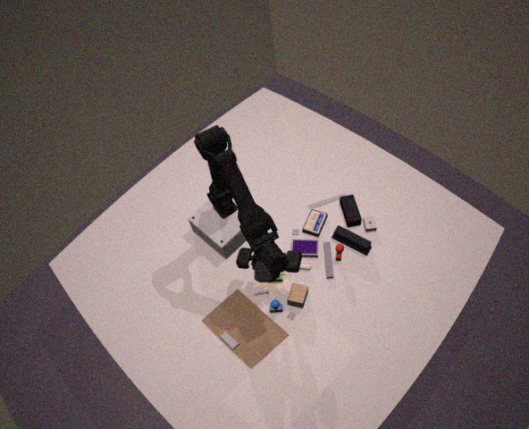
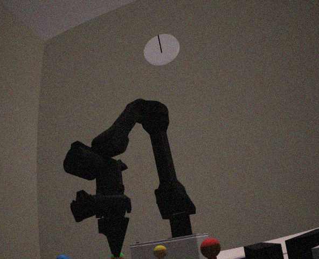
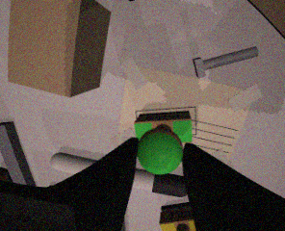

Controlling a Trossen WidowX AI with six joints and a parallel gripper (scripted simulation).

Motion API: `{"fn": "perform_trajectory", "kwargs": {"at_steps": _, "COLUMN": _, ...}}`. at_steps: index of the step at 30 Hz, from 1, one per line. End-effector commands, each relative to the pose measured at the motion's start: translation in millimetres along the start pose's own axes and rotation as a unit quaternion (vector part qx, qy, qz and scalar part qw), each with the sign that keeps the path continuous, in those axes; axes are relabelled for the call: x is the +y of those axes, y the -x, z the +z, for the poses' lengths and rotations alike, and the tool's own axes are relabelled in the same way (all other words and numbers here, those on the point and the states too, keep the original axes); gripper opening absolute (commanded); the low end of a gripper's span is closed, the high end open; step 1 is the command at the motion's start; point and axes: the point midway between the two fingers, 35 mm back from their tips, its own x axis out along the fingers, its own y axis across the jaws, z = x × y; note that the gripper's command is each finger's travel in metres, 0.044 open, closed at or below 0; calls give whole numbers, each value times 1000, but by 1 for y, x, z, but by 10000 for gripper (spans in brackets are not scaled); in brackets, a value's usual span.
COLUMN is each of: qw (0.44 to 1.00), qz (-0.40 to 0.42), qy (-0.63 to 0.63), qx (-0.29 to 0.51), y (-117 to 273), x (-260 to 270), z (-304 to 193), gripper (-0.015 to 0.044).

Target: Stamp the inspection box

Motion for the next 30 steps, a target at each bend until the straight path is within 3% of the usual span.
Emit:
{"fn": "perform_trajectory", "kwargs": {"at_steps": 1, "qw": 1000, "qz": -2, "qy": -2, "qx": -1, "y": -1, "x": -1, "z": 0, "gripper": 0}}
{"fn": "perform_trajectory", "kwargs": {"at_steps": 30, "qw": 1000, "qz": -2, "qy": -2, "qx": -1, "y": 20, "x": 3, "z": 2, "gripper": 0}}
